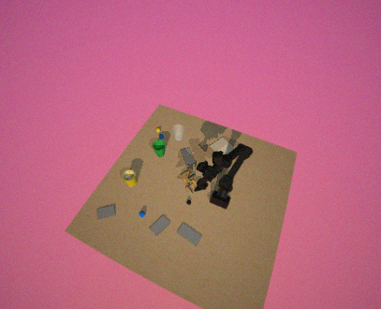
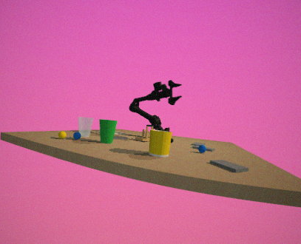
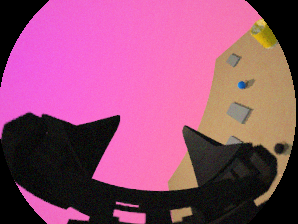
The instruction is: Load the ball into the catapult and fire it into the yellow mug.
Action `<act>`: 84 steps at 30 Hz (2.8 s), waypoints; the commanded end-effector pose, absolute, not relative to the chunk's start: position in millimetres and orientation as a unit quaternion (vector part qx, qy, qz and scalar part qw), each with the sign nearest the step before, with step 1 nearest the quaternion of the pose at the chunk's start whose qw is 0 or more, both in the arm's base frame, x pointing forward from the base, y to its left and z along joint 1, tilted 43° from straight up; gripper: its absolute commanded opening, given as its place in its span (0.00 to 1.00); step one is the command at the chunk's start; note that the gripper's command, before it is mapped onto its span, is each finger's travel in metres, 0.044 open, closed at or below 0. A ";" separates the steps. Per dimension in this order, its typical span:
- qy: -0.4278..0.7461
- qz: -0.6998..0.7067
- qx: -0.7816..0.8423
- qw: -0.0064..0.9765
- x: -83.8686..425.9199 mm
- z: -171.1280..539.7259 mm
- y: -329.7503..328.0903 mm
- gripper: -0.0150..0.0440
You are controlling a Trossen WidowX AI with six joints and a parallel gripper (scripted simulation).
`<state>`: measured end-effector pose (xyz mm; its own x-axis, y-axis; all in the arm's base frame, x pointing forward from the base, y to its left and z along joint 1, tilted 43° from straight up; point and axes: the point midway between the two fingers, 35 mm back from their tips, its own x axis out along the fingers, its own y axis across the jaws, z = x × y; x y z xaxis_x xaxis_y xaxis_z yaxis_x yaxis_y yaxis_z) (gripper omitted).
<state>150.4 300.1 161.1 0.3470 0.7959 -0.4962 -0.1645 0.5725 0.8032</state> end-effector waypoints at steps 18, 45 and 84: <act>0.507 0.005 0.253 0.824 239.8 108.4 218.3 1.00; 0.553 -0.362 0.032 0.749 277.7 103.4 65.3 1.00; 0.569 -0.443 -0.053 0.690 281.1 69.6 -28.4 1.00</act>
<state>282.5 -24.0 74.3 -0.0386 -0.6697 -0.7416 0.5579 0.6013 -0.5720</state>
